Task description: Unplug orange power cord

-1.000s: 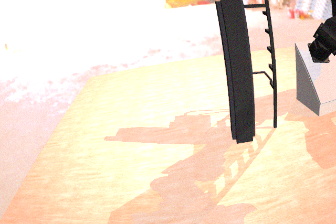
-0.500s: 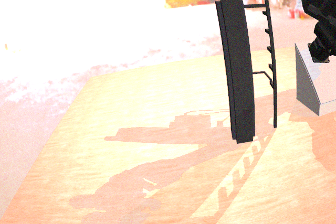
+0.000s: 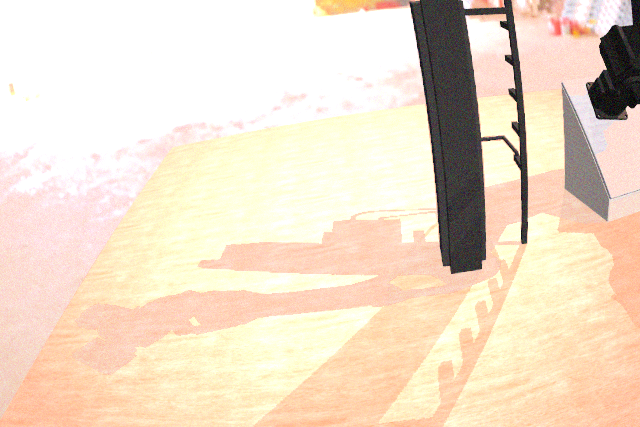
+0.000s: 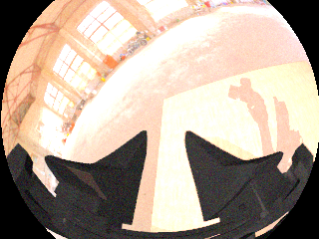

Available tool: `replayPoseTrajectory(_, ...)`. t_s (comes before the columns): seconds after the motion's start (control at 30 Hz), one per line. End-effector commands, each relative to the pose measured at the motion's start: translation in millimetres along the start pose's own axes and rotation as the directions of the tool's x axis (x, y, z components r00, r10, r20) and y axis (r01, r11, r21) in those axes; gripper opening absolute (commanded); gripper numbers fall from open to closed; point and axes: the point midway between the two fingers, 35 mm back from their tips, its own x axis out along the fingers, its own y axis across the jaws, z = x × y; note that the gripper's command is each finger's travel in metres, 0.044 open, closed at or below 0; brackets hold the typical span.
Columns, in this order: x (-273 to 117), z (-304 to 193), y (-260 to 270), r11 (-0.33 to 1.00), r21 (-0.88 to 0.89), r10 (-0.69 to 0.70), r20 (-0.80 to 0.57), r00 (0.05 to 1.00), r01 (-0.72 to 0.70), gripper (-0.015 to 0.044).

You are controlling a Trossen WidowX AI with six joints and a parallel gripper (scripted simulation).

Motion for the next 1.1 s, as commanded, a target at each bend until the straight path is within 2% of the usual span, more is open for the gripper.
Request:
replayPoseTrajectory(0.0, -5.2, 35.1, -27.4, 0.996, 0.004, -0.085, 0.082, 0.993, 0.085, 0.0160)
replayPoseTrajectory(0.2, -27.1, 94.2, -83.0, 0.969, 0.047, -0.248, 0.204, 0.947, 0.244, 0.0160)
replayPoseTrajectory(0.33, -43.7, 120.5, -121.7, 0.935, 0.108, -0.355, 0.239, 0.904, 0.338, 0.0160)
replayPoseTrajectory(0.6, -65.3, 121.6, -238.3, 0.755, 0.360, -0.618, 0.111, 0.779, 0.548, 0.0160)
replayPoseTrajectory(0.87, -93.4, 82.9, -326.8, 0.464, 0.559, -0.753, -0.159, 0.638, 0.687, 0.0160)
replayPoseTrajectory(1.07, -132.0, 22.8, -384.3, 0.064, 0.651, -0.715, -0.499, 0.490, 0.756, 0.0160)
